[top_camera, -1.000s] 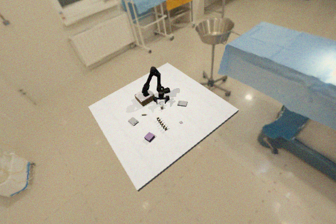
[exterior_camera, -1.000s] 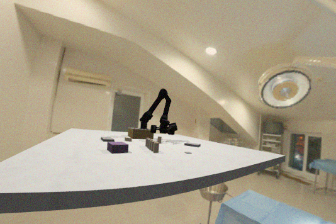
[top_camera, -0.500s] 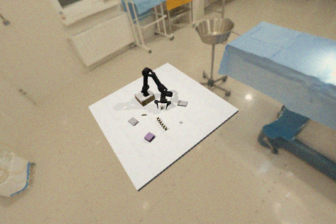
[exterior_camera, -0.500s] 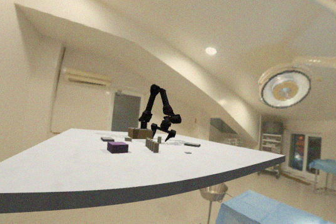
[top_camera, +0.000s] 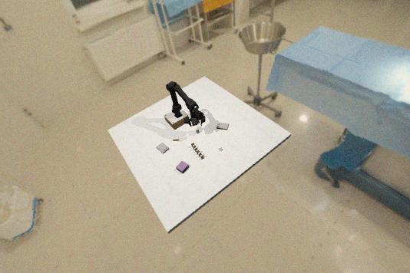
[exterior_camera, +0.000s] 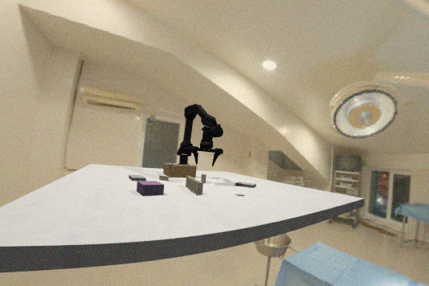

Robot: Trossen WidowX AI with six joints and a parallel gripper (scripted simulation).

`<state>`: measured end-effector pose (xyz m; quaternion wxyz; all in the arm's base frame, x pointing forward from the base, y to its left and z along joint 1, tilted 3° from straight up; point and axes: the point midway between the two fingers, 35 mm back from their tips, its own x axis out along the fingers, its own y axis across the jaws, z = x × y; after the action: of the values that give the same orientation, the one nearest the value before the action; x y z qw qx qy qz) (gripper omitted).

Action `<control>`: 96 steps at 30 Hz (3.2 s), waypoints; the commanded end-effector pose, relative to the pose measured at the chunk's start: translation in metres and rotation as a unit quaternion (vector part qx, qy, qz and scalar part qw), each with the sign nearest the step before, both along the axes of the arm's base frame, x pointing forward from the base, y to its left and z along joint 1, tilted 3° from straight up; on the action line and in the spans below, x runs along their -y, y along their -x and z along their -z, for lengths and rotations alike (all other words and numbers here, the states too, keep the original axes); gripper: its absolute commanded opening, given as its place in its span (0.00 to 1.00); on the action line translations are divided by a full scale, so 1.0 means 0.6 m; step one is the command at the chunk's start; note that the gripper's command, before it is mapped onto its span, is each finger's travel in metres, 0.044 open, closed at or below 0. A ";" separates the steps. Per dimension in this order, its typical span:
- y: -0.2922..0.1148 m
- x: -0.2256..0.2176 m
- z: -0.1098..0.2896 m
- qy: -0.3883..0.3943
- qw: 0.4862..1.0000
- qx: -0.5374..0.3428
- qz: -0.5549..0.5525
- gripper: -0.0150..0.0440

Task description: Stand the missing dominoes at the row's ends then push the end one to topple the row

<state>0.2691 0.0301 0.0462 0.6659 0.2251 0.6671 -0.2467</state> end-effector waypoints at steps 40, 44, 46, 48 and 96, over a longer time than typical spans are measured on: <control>0.009 -0.003 0.126 -0.015 1.000 -0.006 -0.003 0.44; 0.009 -0.003 0.126 -0.015 1.000 -0.006 -0.003 0.44; 0.009 -0.003 0.126 -0.015 1.000 -0.006 -0.003 0.44; 0.005 0.002 0.120 -0.013 1.000 -0.004 -0.024 0.44; -0.116 0.208 0.006 -0.014 0.966 -0.008 -0.257 0.44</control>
<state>0.3393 -0.0942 0.0616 0.7011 0.0557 0.7082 -0.0619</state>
